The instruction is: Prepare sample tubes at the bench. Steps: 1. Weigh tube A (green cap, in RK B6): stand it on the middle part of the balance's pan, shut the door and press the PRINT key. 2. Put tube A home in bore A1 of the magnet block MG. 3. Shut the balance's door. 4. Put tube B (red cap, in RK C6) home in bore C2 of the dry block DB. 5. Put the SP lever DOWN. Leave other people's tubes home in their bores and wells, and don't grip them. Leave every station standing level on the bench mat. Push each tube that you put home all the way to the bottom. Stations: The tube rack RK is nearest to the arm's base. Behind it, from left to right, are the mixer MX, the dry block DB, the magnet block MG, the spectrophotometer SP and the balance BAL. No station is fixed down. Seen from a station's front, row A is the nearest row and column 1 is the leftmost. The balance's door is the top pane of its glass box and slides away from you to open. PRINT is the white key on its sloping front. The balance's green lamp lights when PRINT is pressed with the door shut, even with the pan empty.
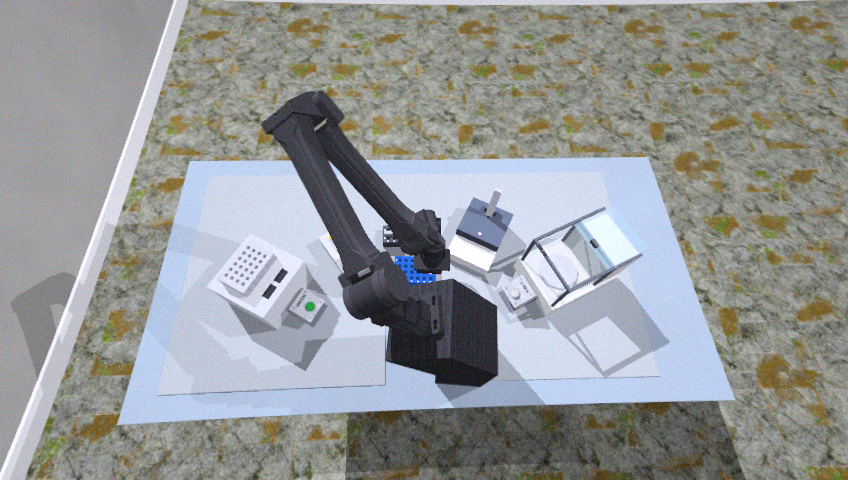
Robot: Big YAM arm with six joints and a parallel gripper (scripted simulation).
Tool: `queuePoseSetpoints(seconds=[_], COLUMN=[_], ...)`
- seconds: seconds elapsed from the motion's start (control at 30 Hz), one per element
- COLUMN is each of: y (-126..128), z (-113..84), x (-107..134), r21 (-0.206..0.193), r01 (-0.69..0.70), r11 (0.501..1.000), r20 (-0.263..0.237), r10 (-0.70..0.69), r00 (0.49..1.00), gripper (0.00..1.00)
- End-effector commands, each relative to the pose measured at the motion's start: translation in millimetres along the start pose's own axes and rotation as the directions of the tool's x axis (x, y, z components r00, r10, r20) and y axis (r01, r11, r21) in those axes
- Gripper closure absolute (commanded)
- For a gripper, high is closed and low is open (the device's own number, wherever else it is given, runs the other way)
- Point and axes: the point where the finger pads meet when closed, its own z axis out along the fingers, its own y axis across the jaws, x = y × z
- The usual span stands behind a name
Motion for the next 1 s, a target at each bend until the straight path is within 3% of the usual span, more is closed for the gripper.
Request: queuePoseSetpoints(seconds=[0.0,0.63,0.97], y=[-1,-7,-3], z=[-1.9,0.9,-11.9], x=[4,-3,4], r21=[0.001,0.001,0.003], r01=[-0.008,-0.001,-0.014], r11=[1.000,1.000,1.000], r20=[-0.002,0.015,0.002], r10=[0.008,0.001,0.014], r00=[1.000,1.000,1.000], gripper=[0.91,0.91,0.91])
